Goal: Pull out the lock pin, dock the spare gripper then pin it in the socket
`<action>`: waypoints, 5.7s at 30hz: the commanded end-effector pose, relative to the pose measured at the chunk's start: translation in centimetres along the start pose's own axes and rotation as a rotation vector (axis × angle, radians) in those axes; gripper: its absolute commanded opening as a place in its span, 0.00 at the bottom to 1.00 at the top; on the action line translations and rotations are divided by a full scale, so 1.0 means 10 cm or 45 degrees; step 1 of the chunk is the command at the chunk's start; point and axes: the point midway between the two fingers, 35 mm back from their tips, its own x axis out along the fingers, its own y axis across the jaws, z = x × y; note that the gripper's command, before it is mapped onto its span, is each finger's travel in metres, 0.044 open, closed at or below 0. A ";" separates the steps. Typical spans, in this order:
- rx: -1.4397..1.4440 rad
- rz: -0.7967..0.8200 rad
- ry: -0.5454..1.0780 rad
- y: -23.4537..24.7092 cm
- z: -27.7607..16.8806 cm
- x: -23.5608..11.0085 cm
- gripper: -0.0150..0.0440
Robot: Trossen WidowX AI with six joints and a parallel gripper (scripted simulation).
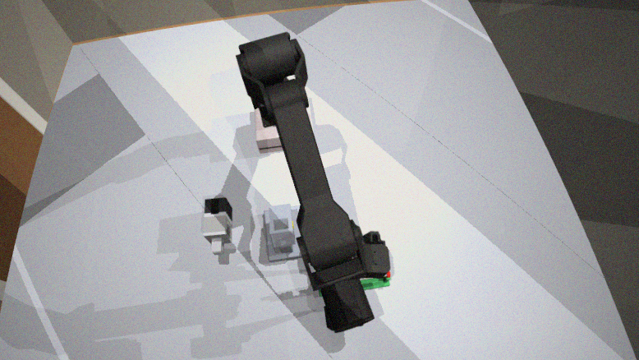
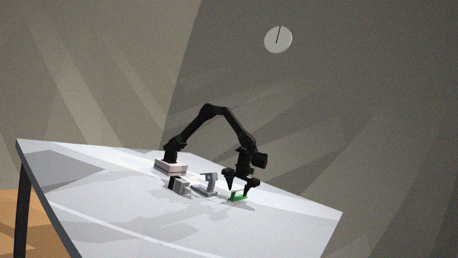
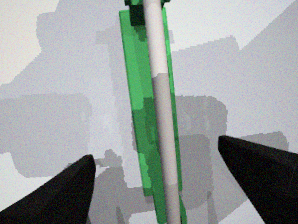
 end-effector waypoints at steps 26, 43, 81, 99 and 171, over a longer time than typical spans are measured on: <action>0.001 0.032 0.006 0.07 0.07 -0.65 1.00; 0.002 0.047 0.009 0.08 0.10 -0.98 1.00; 1.660 -1.058 -0.788 1.50 -2.10 -1.50 1.00; 1.748 -1.169 -0.847 1.67 -2.23 -1.18 1.00; 1.751 -1.164 -0.845 1.77 -2.36 -0.10 0.52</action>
